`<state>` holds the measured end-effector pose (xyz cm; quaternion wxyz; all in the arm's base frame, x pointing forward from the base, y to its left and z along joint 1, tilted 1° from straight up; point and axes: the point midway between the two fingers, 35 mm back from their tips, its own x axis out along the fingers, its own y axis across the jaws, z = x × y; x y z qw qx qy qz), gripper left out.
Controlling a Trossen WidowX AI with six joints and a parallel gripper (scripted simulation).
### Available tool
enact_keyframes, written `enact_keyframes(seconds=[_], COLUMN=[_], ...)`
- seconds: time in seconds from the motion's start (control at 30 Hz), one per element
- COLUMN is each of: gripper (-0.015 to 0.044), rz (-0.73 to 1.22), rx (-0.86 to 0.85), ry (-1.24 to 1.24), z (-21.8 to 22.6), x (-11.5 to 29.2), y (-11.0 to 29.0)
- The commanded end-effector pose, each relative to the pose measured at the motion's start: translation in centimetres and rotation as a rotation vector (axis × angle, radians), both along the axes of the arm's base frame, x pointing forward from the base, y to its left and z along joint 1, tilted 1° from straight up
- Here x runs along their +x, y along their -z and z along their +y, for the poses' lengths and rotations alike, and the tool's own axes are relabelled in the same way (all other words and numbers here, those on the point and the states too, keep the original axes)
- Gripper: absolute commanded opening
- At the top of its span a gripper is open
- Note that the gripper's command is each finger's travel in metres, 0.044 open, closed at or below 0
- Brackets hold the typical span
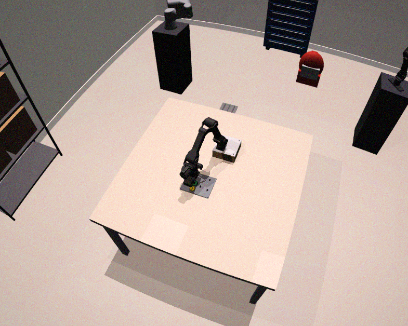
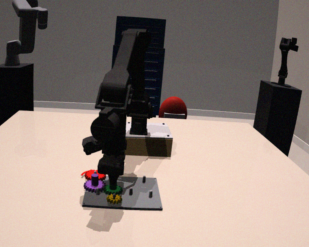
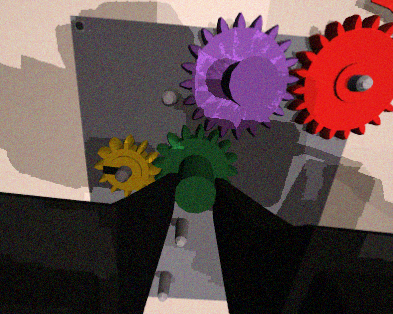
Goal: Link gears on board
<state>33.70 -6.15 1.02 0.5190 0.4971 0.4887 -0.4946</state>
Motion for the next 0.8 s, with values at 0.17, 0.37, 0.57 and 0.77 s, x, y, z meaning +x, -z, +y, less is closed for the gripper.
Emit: enact_keyframes(seconds=[0.17,0.37,0.57,0.77], gripper=[0.0000,0.0000,0.0000,0.0140], rz=[-0.003,-0.004,-0.002,0.000], rx=[0.006,0.006,0.004,0.002], ry=[0.188,0.197,0.119,0.058], z=[-0.11,0.01,0.03,0.05], x=[0.00,0.03,-0.06,-0.04], y=[0.13,0.14,0.19,-0.11])
